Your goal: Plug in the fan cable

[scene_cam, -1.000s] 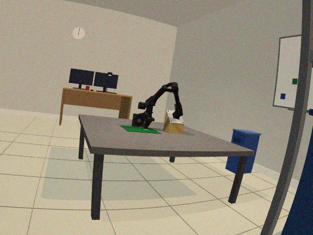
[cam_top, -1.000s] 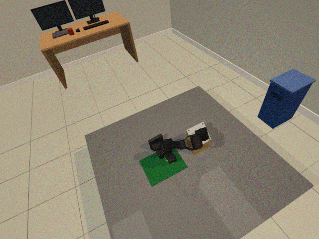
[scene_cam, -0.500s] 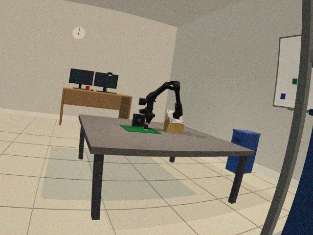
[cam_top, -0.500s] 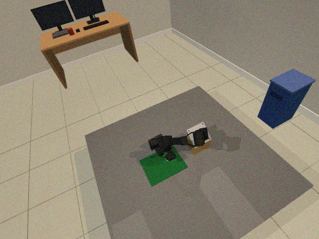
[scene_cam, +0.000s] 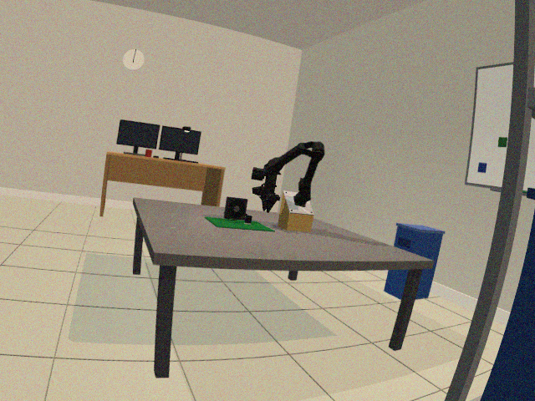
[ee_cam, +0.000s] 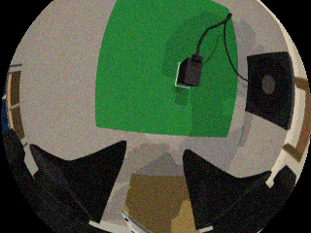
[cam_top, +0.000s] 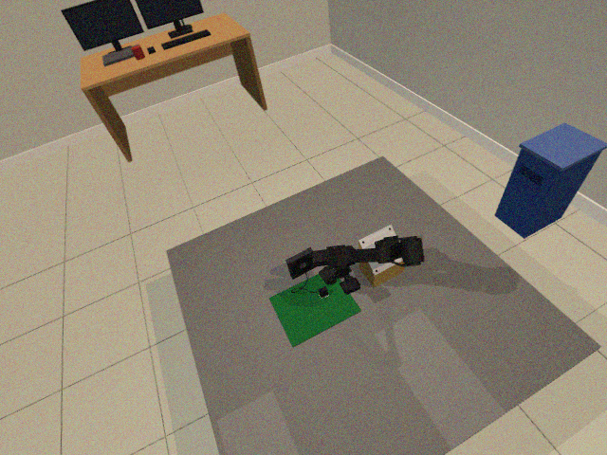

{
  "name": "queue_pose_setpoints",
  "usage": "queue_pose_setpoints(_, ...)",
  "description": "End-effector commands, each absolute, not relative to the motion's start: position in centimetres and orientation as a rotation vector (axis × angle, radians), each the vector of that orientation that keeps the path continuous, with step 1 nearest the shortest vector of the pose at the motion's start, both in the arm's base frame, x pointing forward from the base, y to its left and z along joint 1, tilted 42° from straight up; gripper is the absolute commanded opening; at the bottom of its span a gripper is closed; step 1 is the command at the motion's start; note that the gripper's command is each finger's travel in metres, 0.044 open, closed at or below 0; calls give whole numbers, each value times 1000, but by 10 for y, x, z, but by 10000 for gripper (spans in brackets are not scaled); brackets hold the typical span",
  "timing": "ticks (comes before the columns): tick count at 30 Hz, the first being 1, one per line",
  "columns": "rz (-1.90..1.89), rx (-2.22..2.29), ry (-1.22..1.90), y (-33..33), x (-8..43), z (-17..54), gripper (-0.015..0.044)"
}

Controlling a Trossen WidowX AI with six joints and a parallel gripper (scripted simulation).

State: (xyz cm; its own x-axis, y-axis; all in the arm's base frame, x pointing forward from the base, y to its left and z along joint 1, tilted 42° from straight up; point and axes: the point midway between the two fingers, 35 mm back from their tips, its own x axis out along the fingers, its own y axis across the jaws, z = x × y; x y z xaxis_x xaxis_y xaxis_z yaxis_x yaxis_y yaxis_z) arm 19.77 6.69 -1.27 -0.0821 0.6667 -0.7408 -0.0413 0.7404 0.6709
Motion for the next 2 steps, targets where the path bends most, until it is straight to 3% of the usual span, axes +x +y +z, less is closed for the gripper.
queue_pose_setpoints(1, 635, 523, 1563, 73, 157, -9, 260)
queue_pose_setpoints(2, 635, 523, 1563, 73, 155, -9, 260)
